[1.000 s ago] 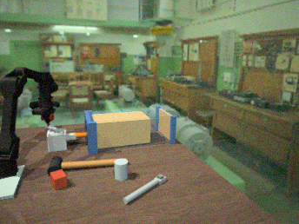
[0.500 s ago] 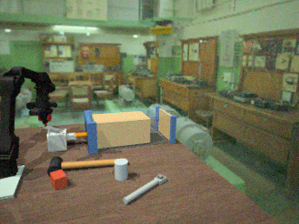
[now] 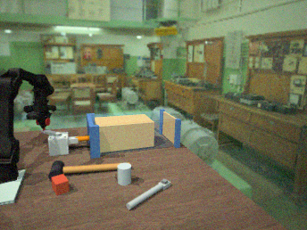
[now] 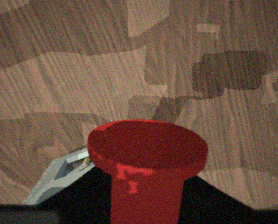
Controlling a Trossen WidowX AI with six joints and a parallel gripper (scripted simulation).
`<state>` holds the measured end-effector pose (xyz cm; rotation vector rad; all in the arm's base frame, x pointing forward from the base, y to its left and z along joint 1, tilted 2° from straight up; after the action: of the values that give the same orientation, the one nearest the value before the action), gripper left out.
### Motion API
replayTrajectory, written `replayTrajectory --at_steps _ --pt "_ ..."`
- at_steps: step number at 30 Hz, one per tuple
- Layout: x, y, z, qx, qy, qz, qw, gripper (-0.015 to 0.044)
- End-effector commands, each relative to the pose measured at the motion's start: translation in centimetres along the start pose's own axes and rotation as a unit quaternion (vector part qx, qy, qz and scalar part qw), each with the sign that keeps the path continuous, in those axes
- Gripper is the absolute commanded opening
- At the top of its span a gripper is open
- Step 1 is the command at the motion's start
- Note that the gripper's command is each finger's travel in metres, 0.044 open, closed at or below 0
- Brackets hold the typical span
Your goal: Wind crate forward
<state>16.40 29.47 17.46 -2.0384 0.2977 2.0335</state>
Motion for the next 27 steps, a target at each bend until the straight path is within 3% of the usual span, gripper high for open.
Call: replayTrajectory --at_steps 1,27 --pt "0.1 1.0 0.7 -0.001 -0.008 0.014 1.0 0.0" --pt "0.1 3.8 1.6 -0.001 -0.008 0.015 1.0 0.0"
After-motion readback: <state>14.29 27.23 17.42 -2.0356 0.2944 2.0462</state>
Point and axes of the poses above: the point midway between the two fingers, 35 mm back from their tips, its own x axis out along the fingers, its own y axis across the jaws, z = x × y, the point moved 4 cm from there along -x, back along the fingers, and after that the axes turned 15 degrees about -x, right-handed, at the moved point
